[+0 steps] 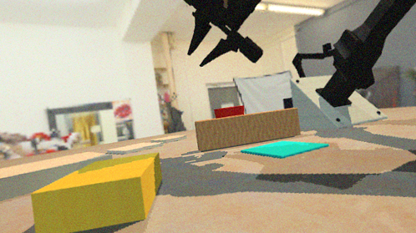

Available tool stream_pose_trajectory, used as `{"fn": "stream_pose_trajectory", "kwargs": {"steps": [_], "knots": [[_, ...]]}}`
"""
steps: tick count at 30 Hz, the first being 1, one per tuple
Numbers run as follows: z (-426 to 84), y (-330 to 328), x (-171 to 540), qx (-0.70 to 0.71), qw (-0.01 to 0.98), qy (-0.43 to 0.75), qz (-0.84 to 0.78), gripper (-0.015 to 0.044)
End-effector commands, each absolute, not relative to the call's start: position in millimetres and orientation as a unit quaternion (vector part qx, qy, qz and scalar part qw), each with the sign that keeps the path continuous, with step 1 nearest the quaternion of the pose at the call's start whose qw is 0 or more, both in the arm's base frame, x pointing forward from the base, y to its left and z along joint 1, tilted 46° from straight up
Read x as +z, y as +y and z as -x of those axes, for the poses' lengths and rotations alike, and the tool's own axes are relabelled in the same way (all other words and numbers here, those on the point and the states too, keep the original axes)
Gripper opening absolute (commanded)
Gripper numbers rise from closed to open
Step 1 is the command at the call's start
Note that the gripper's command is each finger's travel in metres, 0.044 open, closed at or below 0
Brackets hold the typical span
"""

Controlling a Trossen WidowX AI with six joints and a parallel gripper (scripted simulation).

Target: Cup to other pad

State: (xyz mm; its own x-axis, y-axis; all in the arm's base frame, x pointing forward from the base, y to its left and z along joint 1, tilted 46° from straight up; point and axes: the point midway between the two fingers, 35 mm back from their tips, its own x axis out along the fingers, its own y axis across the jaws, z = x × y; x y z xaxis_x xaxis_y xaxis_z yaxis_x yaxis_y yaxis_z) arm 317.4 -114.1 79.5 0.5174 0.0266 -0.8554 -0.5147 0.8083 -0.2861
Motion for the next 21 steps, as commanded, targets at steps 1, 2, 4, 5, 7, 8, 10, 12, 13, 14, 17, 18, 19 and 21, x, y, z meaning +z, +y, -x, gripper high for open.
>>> {"fn": "stream_pose_trajectory", "kwargs": {"steps": [1,2,4,5,7,8,10,12,13,14,17,18,19,21], "knots": [[-272,-130,21,0.333,0.752,0.518,0.237,0.0148],[-264,-130,14,0.36,0.742,0.518,0.227,0.0148],[-247,-130,1,0.416,0.725,0.51,0.202,0.0148],[-239,-129,-5,0.443,0.718,0.502,0.188,0.0148],[-224,-126,-13,0.495,0.709,0.477,0.157,0.0148],[-217,-124,-16,0.519,0.707,0.46,0.14,0.0148],[-206,-121,-18,0.555,0.706,0.426,0.111,0.0148],[-202,-119,-19,0.566,0.706,0.413,0.101,0.0148],[-202,-119,-19,0.566,0.706,0.413,0.101,0.0148],[-202,-119,-19,0.566,0.706,0.413,0.101,0.0148],[-203,-118,-18,0.566,0.706,0.413,0.101,0.0148],[-203,-117,-17,0.566,0.706,0.413,0.101,0.0148],[-203,-117,-17,0.566,0.706,0.413,0.101,0.0148],[-203,-117,-17,0.566,0.706,0.413,0.101,0.0148]]}}
